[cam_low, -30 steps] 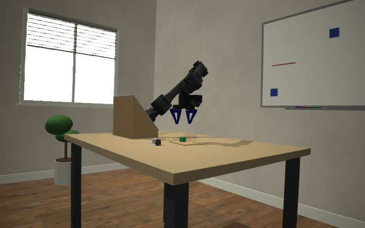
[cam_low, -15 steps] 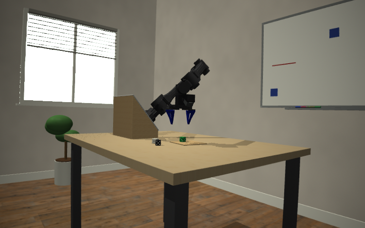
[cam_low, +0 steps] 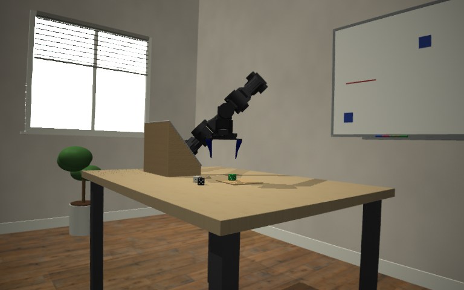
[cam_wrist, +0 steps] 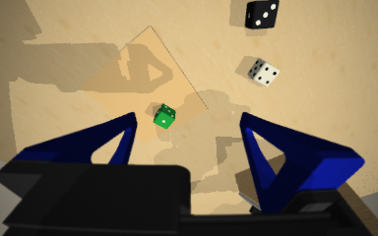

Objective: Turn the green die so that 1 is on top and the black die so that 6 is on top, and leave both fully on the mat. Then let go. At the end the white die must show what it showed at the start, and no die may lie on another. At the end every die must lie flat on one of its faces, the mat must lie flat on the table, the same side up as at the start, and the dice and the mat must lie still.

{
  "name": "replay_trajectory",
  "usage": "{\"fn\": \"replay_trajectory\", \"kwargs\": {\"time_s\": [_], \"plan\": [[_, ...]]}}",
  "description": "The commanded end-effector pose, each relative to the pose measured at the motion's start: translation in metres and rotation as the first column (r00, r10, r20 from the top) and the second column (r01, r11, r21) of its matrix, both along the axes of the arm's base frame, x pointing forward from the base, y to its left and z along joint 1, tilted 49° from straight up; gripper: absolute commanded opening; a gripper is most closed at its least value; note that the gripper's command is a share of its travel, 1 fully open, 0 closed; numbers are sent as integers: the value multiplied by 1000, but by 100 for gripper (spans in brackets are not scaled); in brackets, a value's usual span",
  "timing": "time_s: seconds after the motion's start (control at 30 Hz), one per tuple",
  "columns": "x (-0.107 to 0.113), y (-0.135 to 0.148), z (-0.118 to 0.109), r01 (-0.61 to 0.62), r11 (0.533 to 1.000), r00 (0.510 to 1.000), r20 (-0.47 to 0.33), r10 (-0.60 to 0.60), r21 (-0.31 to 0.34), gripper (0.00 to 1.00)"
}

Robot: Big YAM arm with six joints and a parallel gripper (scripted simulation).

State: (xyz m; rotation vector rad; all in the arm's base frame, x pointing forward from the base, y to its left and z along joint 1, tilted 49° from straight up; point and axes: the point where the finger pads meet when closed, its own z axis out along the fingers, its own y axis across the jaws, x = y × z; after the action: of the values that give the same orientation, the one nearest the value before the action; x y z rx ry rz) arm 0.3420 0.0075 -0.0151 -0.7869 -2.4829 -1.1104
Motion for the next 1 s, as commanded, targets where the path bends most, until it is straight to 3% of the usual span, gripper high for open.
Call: {"fn": "replay_trajectory", "kwargs": {"time_s": [0.0, 0.03, 0.27, 0.43, 0.53, 0.57, 0.77, 0.9, 0.93, 0.97], "plan": [[23, -21, 0, 125, 991, 990, -55, -127, -41, 100], [24, -25, -4, 174, 984, 978, -111, -178, -50, 100], [27, -36, -19, 312, 946, 907, -269, -325, -92, 100], [29, -45, -31, 411, 901, 815, -385, -432, -141, 100], [29, -46, -32, 419, 896, 805, -396, -442, -146, 100], [29, -51, -39, 465, 867, 745, -451, -493, -179, 100], [30, -60, -51, 540, 805, 612, -542, -576, -246, 100], [30, -67, -62, 591, 744, 480, -605, -635, -312, 100], [30, -67, -63, 591, 743, 478, -606, -636, -313, 100], [30, -70, -67, 607, 717, 421, -628, -655, -341, 100]]}}
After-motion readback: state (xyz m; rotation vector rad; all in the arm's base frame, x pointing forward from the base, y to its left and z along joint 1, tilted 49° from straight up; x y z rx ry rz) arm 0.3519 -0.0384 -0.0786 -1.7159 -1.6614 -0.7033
